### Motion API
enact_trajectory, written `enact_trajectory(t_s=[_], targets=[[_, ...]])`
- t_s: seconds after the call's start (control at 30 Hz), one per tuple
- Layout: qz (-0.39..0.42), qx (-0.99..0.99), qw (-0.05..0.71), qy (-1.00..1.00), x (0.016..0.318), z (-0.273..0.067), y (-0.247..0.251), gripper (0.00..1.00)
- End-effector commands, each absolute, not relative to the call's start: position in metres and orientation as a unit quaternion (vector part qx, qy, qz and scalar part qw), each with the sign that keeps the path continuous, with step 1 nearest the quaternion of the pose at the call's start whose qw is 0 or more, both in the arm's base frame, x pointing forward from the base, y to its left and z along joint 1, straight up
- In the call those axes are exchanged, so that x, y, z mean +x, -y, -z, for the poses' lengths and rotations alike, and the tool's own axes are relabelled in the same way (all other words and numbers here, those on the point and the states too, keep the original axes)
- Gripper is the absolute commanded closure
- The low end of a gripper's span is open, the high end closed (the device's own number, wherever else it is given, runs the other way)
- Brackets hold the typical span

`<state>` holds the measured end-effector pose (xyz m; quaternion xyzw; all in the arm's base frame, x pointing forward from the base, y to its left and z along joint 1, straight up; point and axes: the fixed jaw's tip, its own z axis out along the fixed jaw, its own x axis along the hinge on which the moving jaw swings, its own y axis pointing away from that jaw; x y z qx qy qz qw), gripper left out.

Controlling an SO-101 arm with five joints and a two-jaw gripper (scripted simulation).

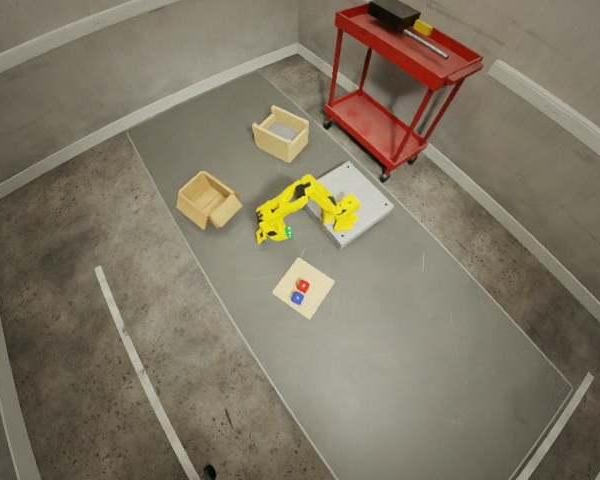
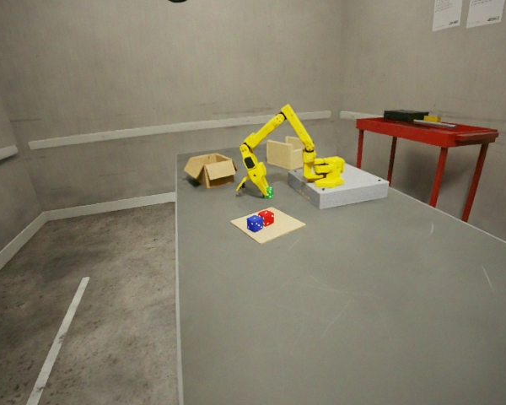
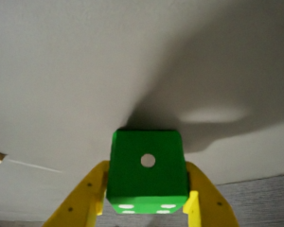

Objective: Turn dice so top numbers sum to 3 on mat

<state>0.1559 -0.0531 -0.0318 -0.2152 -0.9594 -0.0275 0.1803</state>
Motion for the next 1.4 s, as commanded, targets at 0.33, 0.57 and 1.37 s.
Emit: enact_trajectory(t_s=[0.33,0.57,1.37], targets=[[0.015,-0.219,0.096,0.971,0.156,0.005,0.053,1.00],[0.005,-0.220,0.033,0.975,0.154,-0.010,0.051,1.00],[0.000,-0.221,0.002,0.975,0.153,-0.016,0.050,1.00]])
